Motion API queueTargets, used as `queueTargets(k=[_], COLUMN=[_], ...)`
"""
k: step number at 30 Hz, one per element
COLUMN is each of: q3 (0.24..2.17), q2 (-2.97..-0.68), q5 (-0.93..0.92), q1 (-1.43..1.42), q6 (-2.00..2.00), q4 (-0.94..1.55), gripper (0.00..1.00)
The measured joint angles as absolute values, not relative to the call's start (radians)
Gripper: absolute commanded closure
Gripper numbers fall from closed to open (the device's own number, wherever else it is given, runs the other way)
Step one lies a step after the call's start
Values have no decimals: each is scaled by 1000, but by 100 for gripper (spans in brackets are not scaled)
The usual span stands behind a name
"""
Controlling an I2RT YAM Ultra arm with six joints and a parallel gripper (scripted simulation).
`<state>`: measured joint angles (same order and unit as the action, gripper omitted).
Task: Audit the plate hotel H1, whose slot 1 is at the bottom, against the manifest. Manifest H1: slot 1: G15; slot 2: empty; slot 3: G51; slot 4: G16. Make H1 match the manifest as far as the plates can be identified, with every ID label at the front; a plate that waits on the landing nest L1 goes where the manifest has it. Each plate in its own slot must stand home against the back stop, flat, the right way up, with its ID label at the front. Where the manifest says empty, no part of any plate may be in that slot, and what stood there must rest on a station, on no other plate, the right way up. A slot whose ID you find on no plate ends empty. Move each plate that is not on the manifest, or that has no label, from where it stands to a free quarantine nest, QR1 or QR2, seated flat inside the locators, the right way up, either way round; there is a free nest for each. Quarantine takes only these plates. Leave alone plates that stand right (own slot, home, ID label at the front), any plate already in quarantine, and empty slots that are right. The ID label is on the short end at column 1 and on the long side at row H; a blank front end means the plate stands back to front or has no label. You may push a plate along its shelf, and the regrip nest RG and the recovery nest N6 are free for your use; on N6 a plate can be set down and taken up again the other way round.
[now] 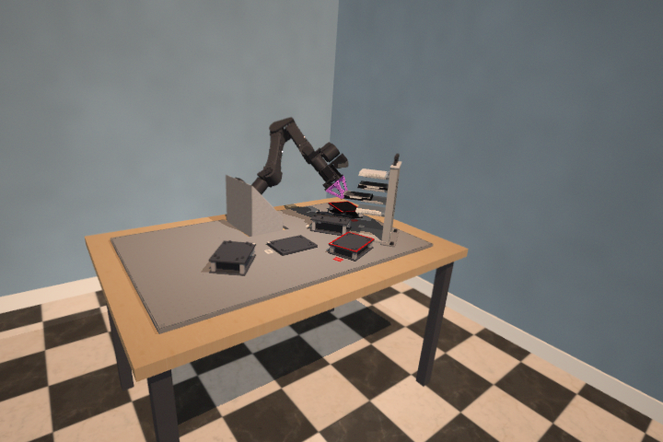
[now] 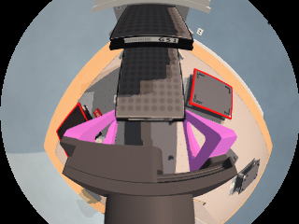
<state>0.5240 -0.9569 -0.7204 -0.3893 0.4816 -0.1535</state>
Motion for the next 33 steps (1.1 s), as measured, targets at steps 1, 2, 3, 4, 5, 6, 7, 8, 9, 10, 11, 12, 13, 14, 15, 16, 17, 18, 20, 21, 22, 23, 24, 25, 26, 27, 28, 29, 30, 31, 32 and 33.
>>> queueTargets(k=[1,2,3,4,5,6,7,8,9,10,11,12,13,14,15,16,17,18,20,21,22,23,24,25,26,27,28,29,30,31,32,33], q3=[519,515,511,508,505,504,501,498,495,491,487,483,479,475,471,467,463,459,451,448,446,444,443,440,437,433,429,426,422,418,414,411], q2=[-951,-945,-939,-934,-930,-928,-925,-920,-915,-909,-904,-897,-891,-885,-879,-873,-866,-860,-847,-842,-838,-835,-832,-827,-821,-815,-809,-802,-795,-789,-782,-775], q5=[-722,-723,-725,-727,-728,-729,-730,-731,-733,-735,-736,-738,-740,-741,-743,-745,-747,-749,-753,-754,-756,-757,-759,-760,-762,-764,-766,-768,-770,-772,-775,-777], q1=[-387,-386,-384,-382,-382,-381,-380,-378,-376,-375,-373,-371,-369,-368,-365,-363,-361,-360,-355,-353,-352,-351,-350,-347,-345,-344,-342,-339,-337,-335,-332,-330], q6=[481,480,480,479,479,479,478,477,477,476,476,475,474,474,473,472,472,471,470,469,469,468,467,466,466,465,464,464,463,462,461,460], q4=[-151,-149,-147,-145,-142,-141,-140,-138,-137,-134,-132,-130,-127,-125,-122,-119,-116,-113,-107,-104,-102,-99,-97,-95,-93,-89,-86,-83,-80,-76,-72,-69], gripper=[14,14,14,14,14,14,14,14,14,14,14,14,14,14,14,14,14,14,14,14,14,14,14,14,14,14,14,14,14,14,14,14])
